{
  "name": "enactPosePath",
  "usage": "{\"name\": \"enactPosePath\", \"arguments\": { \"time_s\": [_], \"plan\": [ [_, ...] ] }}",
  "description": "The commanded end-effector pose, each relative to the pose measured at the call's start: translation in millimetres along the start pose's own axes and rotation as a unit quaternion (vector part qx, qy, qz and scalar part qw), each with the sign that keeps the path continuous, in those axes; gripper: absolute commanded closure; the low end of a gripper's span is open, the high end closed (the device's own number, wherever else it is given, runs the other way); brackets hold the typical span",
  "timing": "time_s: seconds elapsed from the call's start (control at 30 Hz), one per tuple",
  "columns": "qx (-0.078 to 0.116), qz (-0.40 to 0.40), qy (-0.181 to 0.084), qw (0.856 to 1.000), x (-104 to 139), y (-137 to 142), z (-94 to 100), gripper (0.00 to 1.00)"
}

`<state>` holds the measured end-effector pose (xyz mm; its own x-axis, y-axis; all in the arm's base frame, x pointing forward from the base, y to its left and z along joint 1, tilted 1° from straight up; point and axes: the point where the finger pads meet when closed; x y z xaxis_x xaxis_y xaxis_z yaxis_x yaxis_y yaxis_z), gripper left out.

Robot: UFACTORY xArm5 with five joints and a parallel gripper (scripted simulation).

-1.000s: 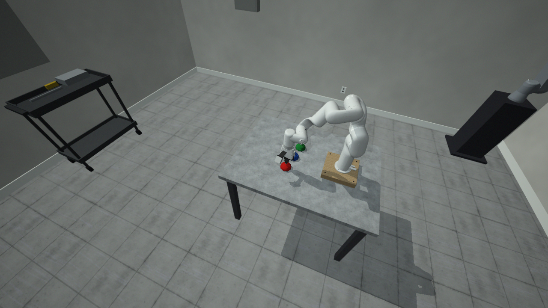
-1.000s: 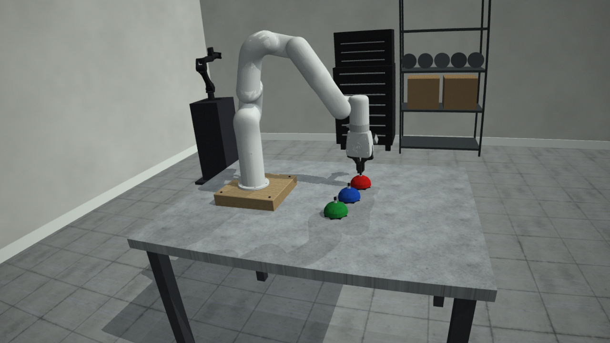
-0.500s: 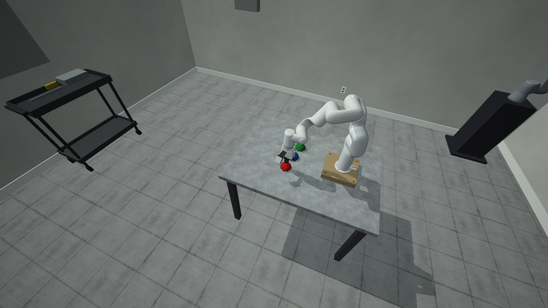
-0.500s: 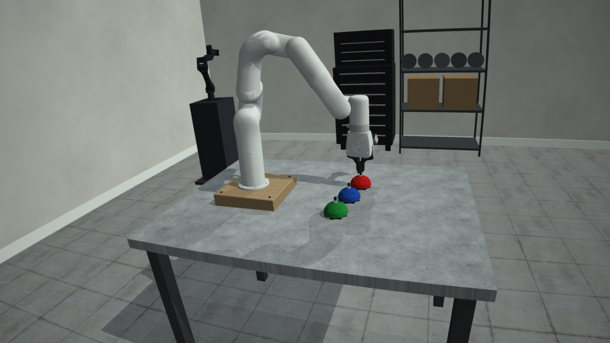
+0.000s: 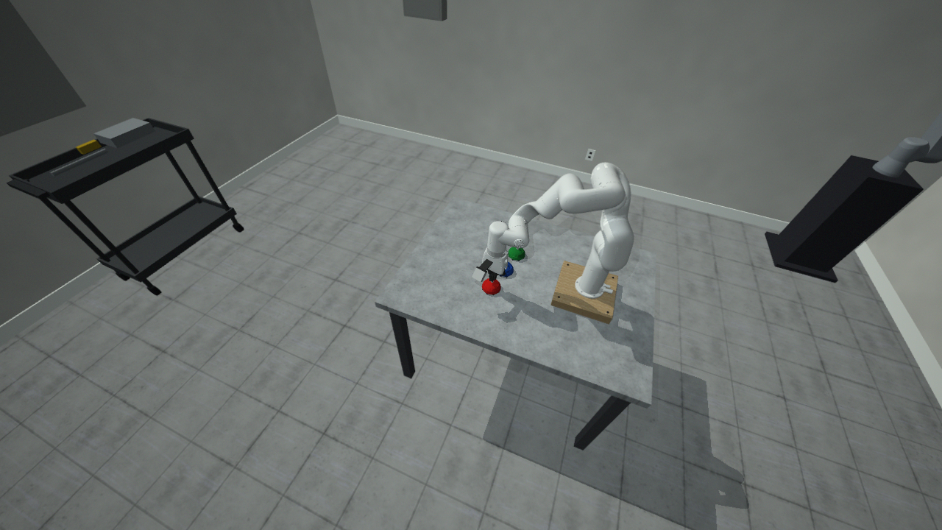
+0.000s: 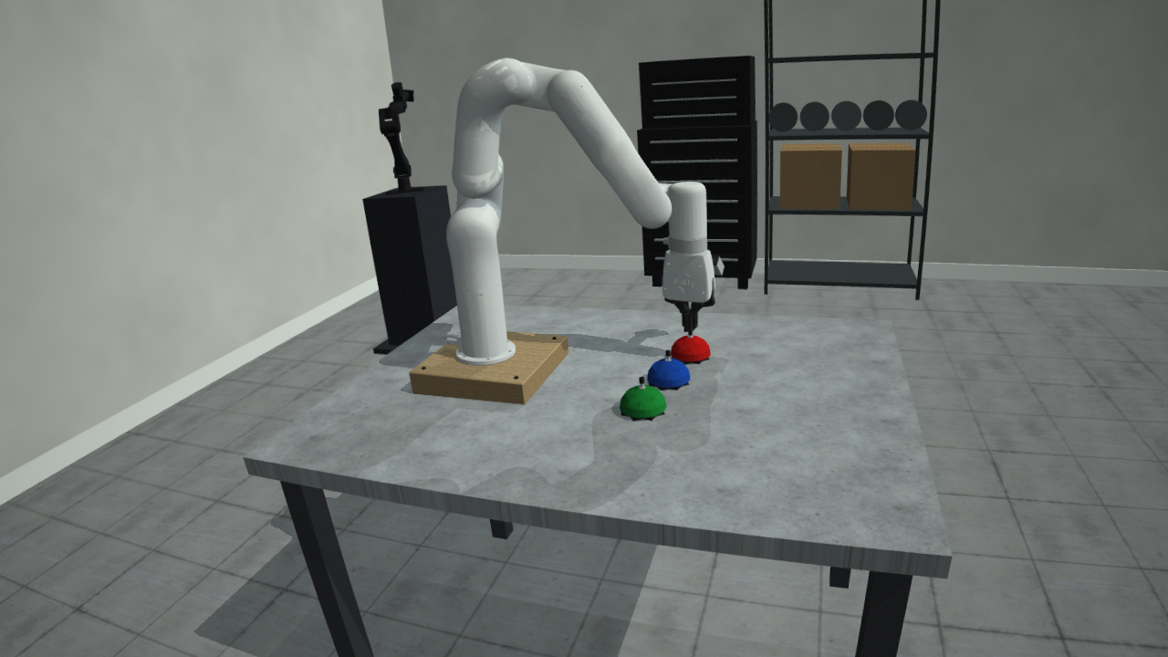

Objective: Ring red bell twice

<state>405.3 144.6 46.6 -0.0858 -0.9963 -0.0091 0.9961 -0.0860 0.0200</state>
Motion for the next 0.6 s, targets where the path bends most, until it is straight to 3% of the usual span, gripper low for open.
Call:
{"name": "enactPosePath", "arguments": {
  "time_s": [0.0,0.57],
  "plan": [
    [0.001,0.0,0.0,1.0,-0.4,0.8,1.2,1.0],
    [0.001,0.0,0.0,1.0,-0.4,0.9,4.2,1.0]
  ]
}}
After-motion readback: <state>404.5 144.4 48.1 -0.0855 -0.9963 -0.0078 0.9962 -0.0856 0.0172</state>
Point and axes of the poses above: the point where the finger pads meet when closed, its own z axis back along the fingers, its own y axis across the jaws, x = y × z, and after that the axes turned 5 degrees about z, right-handed
